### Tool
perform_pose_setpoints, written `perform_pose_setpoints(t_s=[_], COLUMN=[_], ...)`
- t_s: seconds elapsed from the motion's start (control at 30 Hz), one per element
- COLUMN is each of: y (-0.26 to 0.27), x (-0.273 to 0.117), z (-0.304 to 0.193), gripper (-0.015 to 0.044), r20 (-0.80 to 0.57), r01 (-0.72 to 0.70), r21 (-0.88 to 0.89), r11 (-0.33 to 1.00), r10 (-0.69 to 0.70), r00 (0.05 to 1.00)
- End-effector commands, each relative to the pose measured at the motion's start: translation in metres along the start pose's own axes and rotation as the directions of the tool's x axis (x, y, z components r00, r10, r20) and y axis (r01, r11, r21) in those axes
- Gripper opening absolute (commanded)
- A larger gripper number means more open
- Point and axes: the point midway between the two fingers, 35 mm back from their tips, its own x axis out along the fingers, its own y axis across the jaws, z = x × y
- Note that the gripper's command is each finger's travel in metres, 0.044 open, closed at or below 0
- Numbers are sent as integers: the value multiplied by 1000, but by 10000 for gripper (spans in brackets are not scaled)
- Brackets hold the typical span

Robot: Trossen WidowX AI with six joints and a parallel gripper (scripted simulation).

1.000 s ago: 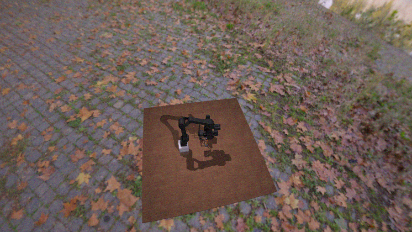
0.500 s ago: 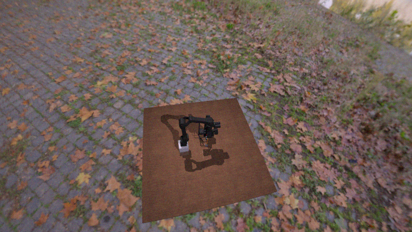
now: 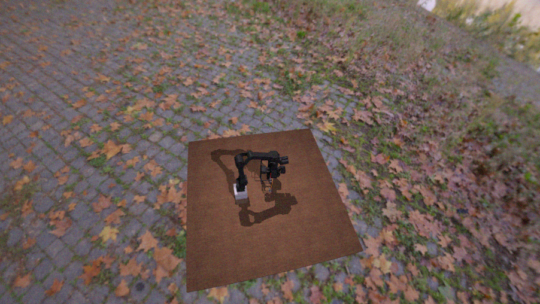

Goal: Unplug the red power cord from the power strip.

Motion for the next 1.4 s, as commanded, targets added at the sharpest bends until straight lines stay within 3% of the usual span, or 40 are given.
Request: perform_pose_setpoints(t_s=[0.0,0.47,0.6,0.87,1.37], y=[0,0,1,1,3], x=[0,12,9,9,9], z=[-3,-3,-4,-4,17], gripper=[160,160,55,2,0], r20=[5,5,-1,-1,3], r01=[-2,-2,-4,-4,-4], r21=[6,6,0,0,1], r11=[1000,1000,1000,1000,1000], r10=[2,2,4,4,4], r00=[1000,1000,1000,1000,1000])
